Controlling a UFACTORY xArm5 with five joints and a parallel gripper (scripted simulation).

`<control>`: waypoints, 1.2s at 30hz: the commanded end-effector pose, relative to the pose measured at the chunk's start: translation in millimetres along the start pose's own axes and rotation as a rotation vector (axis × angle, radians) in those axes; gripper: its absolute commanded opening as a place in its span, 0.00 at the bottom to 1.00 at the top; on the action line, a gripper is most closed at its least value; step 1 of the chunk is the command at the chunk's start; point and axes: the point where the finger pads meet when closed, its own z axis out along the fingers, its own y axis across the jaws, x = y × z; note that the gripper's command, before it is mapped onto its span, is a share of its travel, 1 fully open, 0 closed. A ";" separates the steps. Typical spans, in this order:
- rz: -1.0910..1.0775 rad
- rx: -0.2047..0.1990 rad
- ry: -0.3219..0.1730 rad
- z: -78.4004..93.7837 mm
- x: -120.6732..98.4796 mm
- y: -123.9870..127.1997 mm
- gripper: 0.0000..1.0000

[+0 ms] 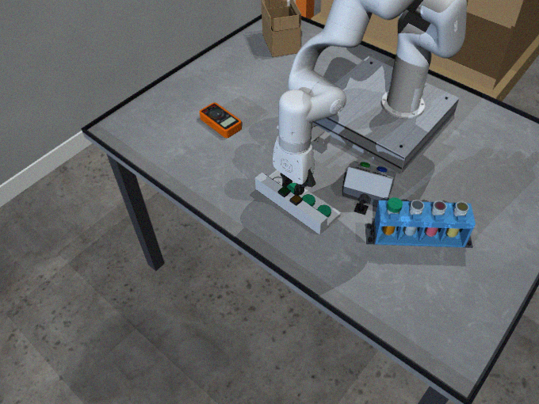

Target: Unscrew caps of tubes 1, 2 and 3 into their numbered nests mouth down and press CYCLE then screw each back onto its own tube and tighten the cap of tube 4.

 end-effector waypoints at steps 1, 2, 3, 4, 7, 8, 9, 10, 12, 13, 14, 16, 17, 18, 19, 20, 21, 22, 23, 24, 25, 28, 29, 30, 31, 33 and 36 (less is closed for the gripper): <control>0.000 -0.017 -0.005 1.5 -1.3 -0.1 0.00; 0.000 -0.017 -0.005 1.5 -1.3 -0.1 0.00; 0.000 -0.017 -0.005 1.5 -1.3 -0.1 0.00; 0.000 -0.017 -0.005 1.5 -1.3 -0.1 0.00; 0.000 -0.017 -0.005 1.5 -1.3 -0.1 0.00; 0.000 -0.017 -0.005 1.5 -1.3 -0.1 0.46; 0.000 -0.017 -0.005 1.5 -1.3 -0.1 0.46; 0.000 -0.017 -0.005 1.5 -1.3 -0.1 0.46; 0.000 -0.017 -0.005 1.5 -1.3 -0.1 0.46; 0.000 -0.017 -0.005 1.5 -1.3 -0.1 0.46; 0.000 -0.017 -0.005 1.5 -1.3 -0.1 0.46; 0.000 -0.017 -0.005 1.5 -1.3 -0.1 0.46; 0.000 -0.017 -0.005 1.5 -1.3 -0.1 0.46; 0.000 -0.017 -0.005 1.5 -1.3 -0.1 0.46; 0.000 -0.017 -0.005 1.5 -1.3 -0.1 0.46; 0.000 -0.017 -0.005 1.5 -1.3 -0.1 0.46; 0.000 -0.017 -0.005 1.5 -1.3 -0.1 0.46; 0.000 -0.017 -0.005 1.5 -1.3 -0.1 0.46; 0.000 -0.017 -0.005 -3.5 -1.3 -0.2 0.46; 0.000 -0.017 -0.005 -8.5 -1.3 -0.3 0.46; 0.000 -0.017 -0.005 -13.5 -1.3 -0.4 0.46; 0.000 -0.017 -0.005 -23.5 -1.3 -0.5 0.46; 0.000 -0.017 -0.005 -23.5 -1.3 -0.5 0.46; 0.000 -0.017 -0.005 -28.5 -1.3 -0.6 0.46; 0.000 -0.017 -0.005 -33.5 -1.3 -0.7 0.46; 0.000 -0.017 -0.005 -43.5 -1.2 -0.9 0.46; 0.000 -0.017 -0.005 -58.6 -1.2 -1.1 0.46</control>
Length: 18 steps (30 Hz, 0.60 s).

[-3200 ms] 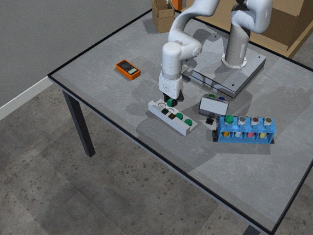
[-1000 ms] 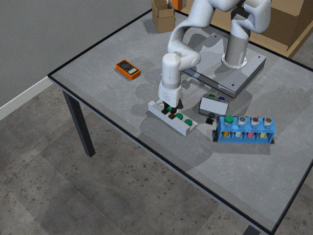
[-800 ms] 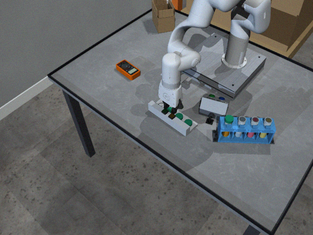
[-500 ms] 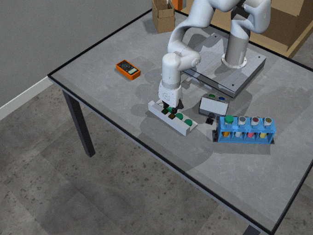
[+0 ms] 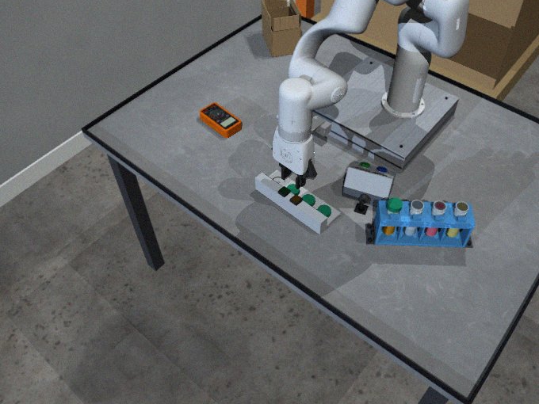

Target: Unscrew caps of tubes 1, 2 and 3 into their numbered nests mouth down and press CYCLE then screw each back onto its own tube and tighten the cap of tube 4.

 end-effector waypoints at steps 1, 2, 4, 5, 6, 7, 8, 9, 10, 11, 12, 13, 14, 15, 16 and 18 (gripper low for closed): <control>0.000 -0.017 -0.005 -30.2 -0.9 -0.6 0.46; 0.000 -0.017 -0.005 -35.2 -0.9 -0.7 0.46; 0.000 -0.017 -0.005 -45.2 -0.9 -0.8 0.46; 0.000 -0.017 -0.005 -50.2 -0.9 -0.9 0.46; 0.000 -0.017 -0.005 -55.2 -0.9 -1.0 0.46; 0.000 -0.017 -0.005 -60.2 -0.8 -1.1 0.46; 0.000 -0.017 -0.005 -65.2 -0.8 -1.2 0.46; 0.000 -0.017 -0.005 -65.2 -0.8 -1.2 0.46; 0.000 -0.017 -0.005 -65.2 -0.8 -1.2 0.46; 0.000 -0.017 -0.005 -70.2 -0.8 -1.3 0.46; 0.000 -0.017 -0.005 -75.3 -0.8 -1.3 0.46; 0.000 -0.017 -0.005 -80.3 -0.8 -1.4 0.46; 0.000 -0.017 -0.005 -85.3 -0.8 -1.5 0.46; 0.000 -0.017 -0.005 -90.3 -0.8 -1.6 0.46; 0.000 -0.017 -0.005 -95.3 -0.7 -1.7 0.46; 0.000 -0.017 -0.005 -103.3 -0.7 -1.8 0.46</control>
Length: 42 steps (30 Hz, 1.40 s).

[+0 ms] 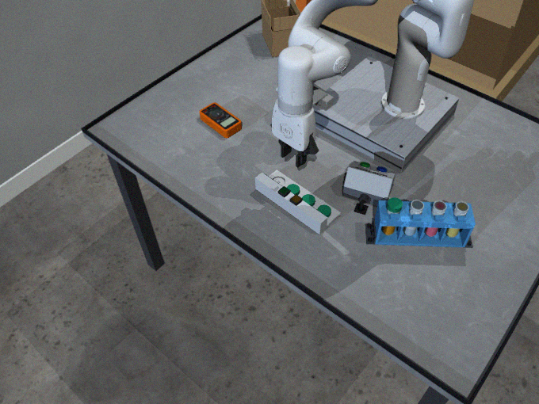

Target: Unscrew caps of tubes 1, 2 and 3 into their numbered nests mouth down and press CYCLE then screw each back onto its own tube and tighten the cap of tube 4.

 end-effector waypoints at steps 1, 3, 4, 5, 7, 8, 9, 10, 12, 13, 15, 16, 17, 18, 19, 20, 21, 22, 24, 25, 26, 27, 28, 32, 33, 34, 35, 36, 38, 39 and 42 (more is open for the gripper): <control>0.000 -0.017 -0.004 -24.4 -0.7 -0.5 0.46; 0.000 -0.017 -0.004 -24.4 -0.7 -0.5 0.46; 0.000 -0.017 -0.004 -24.4 -0.7 -0.5 0.46; 0.000 -0.017 -0.004 -24.4 -0.7 -0.5 0.46; 0.000 -0.017 -0.004 -24.4 -0.7 -0.5 0.46; 0.000 -0.017 -0.004 -24.4 -0.7 -0.5 0.46; 0.000 -0.017 -0.004 -24.4 -0.7 -0.5 0.46; 0.083 -0.017 -0.004 -22.5 5.5 4.9 0.00; 0.250 -0.017 -0.002 -18.8 17.7 15.6 0.00; 0.294 -0.016 -0.002 -17.3 22.6 19.7 0.00; 0.347 -0.016 -0.001 -16.2 26.4 23.1 0.00; 0.382 -0.016 0.000 -15.4 29.0 25.4 0.00; 0.420 -0.016 0.000 -14.5 31.8 27.8 0.00; 0.459 -0.016 0.001 -13.7 34.6 30.2 0.00; 0.497 -0.016 0.001 -12.8 37.5 32.7 0.00; 0.535 -0.016 0.002 -11.9 40.3 35.1 0.00; 0.573 -0.016 0.002 -11.1 43.1 37.6 0.00; 0.610 -0.016 0.002 -10.2 45.8 40.0 0.00; 0.686 -0.016 0.003 -8.6 51.4 44.8 0.00; 0.686 -0.016 0.003 -8.6 51.4 44.8 0.00; 0.686 -0.016 0.003 -8.6 51.4 44.8 0.00; 0.790 -0.018 0.003 -6.7 57.5 50.1 0.00; 0.831 -0.016 0.005 -5.3 62.1 54.1 0.00; 0.970 -0.016 0.006 -2.2 72.3 63.0 0.00; 1.007 -0.016 0.006 -1.4 75.1 65.4 0.00; 1.045 -0.016 0.006 -0.5 77.9 67.8 0.00; 1.082 -0.016 0.007 0.3 80.6 70.2 0.00; 1.120 -0.016 0.007 1.2 83.4 72.6 0.00; 1.195 -0.016 0.008 4.1 93.0 81.0 0.00; 1.207 -0.018 0.007 5.8 98.6 85.9 0.00; 1.207 -0.018 0.007 7.6 104.7 91.1 0.00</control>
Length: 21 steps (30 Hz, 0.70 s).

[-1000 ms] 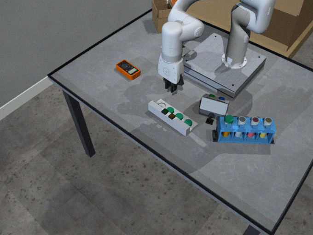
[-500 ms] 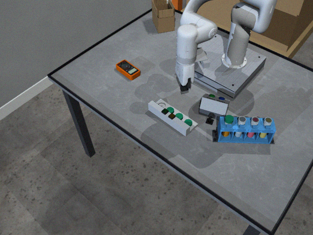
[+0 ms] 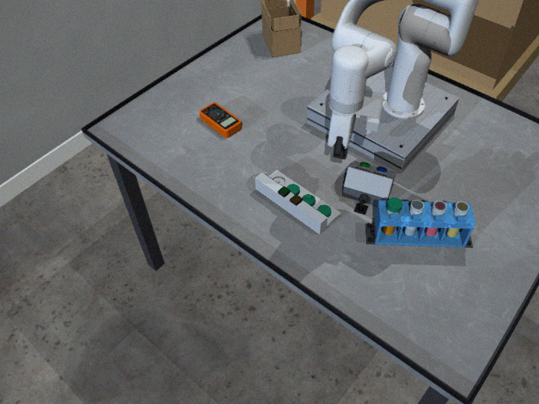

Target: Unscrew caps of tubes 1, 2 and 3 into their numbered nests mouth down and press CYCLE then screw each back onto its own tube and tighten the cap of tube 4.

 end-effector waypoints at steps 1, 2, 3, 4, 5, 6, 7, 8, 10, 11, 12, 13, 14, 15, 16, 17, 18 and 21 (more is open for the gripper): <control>0.116 -0.031 0.007 3.5 22.5 -7.2 0.00; 0.116 -0.031 0.007 5.4 30.0 -10.1 0.00; 0.116 -0.031 0.007 7.4 37.6 -13.1 0.00; 0.116 -0.031 0.007 9.4 45.1 -16.0 0.00; 0.116 -0.031 0.007 10.4 48.9 -17.5 0.00; 0.116 -0.031 0.007 11.6 53.3 -19.2 0.00; 0.116 -0.031 0.007 12.9 58.3 -21.2 0.00; 0.116 -0.031 0.007 14.2 63.5 -23.2 0.00; 0.116 -0.031 0.008 16.9 73.8 -27.2 0.00; 0.116 -0.031 0.008 18.2 78.8 -29.2 0.00; 0.116 -0.031 0.008 19.5 83.8 -31.1 0.00; 0.116 -0.031 0.008 20.9 88.8 -33.1 0.00; 0.116 -0.031 0.008 22.2 93.8 -35.0 0.00; 0.116 -0.031 0.008 23.5 98.8 -36.9 0.00; 0.116 -0.031 0.008 24.8 103.8 -38.9 0.00; 0.116 -0.031 0.008 24.8 103.8 -38.9 0.00; 0.116 -0.031 0.008 24.8 103.8 -38.9 0.00; 0.116 -0.031 0.008 25.7 107.5 -40.3 0.00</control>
